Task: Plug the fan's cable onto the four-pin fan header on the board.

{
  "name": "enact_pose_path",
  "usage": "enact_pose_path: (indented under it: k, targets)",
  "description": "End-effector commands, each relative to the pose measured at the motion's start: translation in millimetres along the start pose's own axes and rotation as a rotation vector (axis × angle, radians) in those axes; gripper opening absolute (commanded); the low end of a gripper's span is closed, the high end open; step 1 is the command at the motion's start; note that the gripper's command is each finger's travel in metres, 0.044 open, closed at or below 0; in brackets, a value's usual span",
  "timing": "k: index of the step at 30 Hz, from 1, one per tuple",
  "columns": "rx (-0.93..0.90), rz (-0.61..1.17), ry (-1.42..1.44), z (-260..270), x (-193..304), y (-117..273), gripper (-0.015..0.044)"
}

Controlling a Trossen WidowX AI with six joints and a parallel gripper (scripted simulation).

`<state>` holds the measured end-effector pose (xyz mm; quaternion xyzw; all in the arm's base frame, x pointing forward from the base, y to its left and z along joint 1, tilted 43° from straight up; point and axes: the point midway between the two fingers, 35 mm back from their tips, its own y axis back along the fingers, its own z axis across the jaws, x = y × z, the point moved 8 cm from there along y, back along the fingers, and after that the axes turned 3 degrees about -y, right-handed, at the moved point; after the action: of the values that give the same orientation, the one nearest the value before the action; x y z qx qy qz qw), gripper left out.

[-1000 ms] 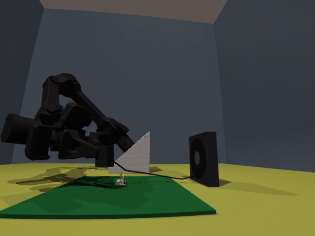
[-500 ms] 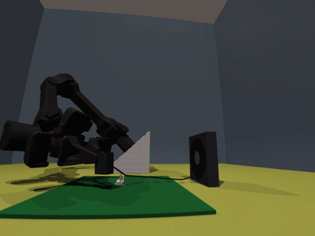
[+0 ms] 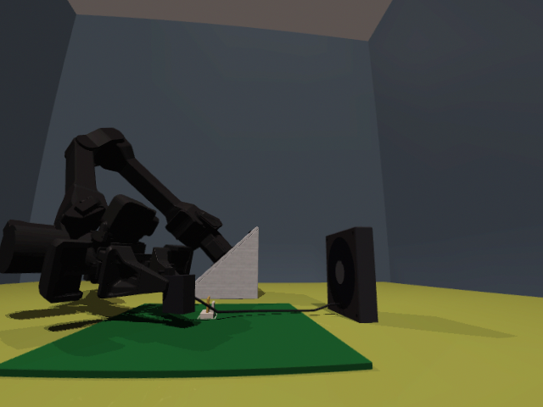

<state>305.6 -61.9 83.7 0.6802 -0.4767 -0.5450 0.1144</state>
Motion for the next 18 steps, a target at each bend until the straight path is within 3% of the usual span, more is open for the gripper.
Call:
enact_pose_path:
  k: [1,18]
  targets:
    - [0.001,-0.005,0.006,-0.7,2.7,-0.9,0.0000]
    - [-0.001,0.000,0.000,-0.7,12.5,-2.6,0.0000]
